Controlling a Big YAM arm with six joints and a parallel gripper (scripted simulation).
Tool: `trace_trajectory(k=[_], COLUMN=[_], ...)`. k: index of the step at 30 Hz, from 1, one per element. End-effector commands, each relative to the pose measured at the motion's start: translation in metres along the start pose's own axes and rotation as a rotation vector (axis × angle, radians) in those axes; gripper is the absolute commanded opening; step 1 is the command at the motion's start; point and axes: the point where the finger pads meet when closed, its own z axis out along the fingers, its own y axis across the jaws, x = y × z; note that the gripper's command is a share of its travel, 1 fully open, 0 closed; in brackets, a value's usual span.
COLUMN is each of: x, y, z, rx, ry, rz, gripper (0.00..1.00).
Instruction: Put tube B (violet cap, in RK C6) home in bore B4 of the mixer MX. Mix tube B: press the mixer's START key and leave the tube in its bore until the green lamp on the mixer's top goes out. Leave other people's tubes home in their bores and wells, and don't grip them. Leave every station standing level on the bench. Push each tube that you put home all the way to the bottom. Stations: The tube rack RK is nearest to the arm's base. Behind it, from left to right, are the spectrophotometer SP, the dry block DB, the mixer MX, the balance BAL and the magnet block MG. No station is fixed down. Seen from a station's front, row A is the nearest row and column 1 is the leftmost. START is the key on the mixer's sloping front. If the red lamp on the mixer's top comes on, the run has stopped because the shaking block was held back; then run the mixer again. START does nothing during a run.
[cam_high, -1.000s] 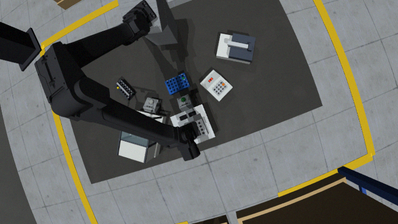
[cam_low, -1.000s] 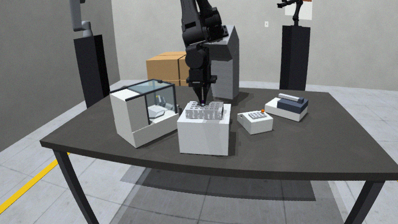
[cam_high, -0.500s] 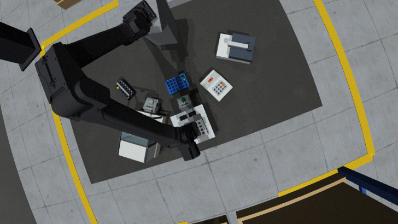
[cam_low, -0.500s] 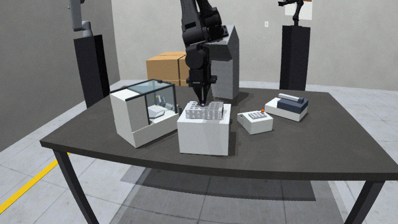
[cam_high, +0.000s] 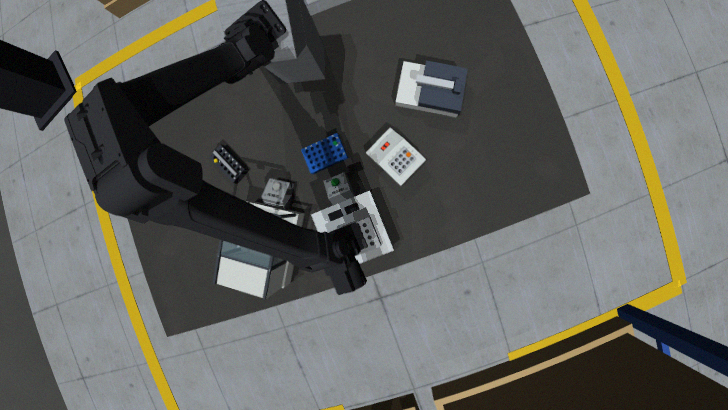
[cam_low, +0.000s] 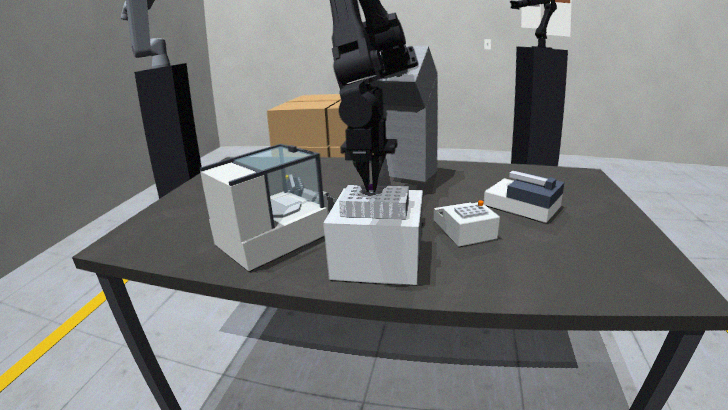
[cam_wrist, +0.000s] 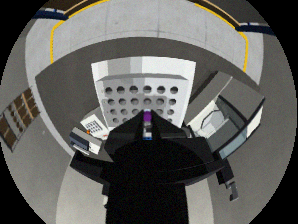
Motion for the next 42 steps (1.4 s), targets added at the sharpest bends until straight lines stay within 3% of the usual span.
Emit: trace_trajectory(k=[1,8,9,13,32,33,42], x=[-0.012,-0.012,-0.010,-0.016,-0.012,-0.018,-0.006], y=[-0.006,-0.006,-0.005,-0.006,-0.002,-0.005,0.003], z=[0.003,0.003,0.003,-0.009,-0.007,-0.017,-0.027], rx=[0.009,0.009,0.008,0.007,0.003,0.006,-0.004], ry=[-0.010,-0.009,-0.004,-0.029,-0.023,-0.036,-0.019], rz=[0.000,-0.001,-0.002,0.004,0.003,0.005,0.003], gripper=[0.09,0.09,0.36,0.36,0.36,0.36,0.36])
